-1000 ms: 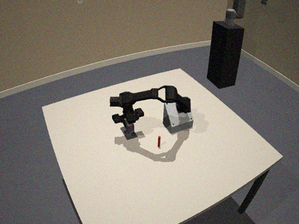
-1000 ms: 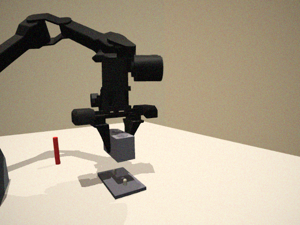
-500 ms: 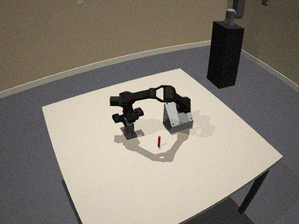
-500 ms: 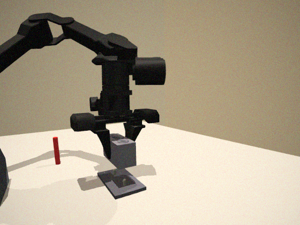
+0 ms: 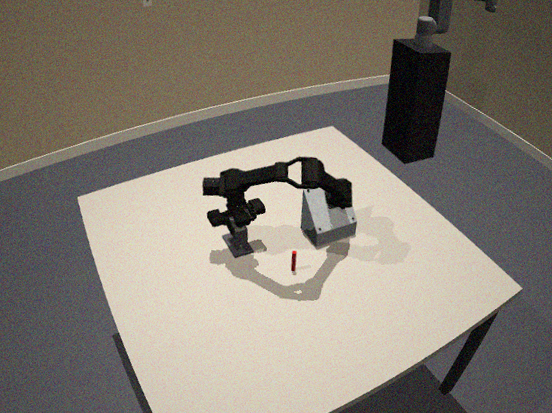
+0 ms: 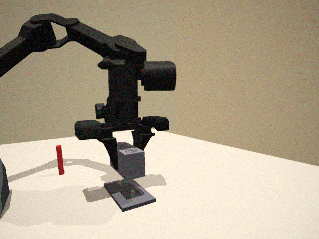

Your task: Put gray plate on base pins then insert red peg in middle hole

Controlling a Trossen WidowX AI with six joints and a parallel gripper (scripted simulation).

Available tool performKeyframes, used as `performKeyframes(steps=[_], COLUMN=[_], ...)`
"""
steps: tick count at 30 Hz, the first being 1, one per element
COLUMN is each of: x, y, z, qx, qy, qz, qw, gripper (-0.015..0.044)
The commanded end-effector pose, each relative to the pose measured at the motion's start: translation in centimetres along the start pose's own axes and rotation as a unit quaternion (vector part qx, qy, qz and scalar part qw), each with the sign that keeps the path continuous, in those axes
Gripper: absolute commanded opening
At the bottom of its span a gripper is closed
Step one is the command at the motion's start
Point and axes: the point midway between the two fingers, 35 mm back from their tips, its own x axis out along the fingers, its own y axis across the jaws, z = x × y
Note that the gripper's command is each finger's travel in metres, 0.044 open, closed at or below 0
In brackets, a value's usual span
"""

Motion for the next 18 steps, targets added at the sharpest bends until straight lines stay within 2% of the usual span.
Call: performKeyframes(steps=[1, 18], x=[0.0, 1.6], y=[0.0, 0.1], z=[-0.1, -0.3], qx=[-0.001, -0.001], qy=[0.002, 0.002], qz=[0.0, 0.0], qw=[1.0, 1.0], gripper=[0.0, 0.0])
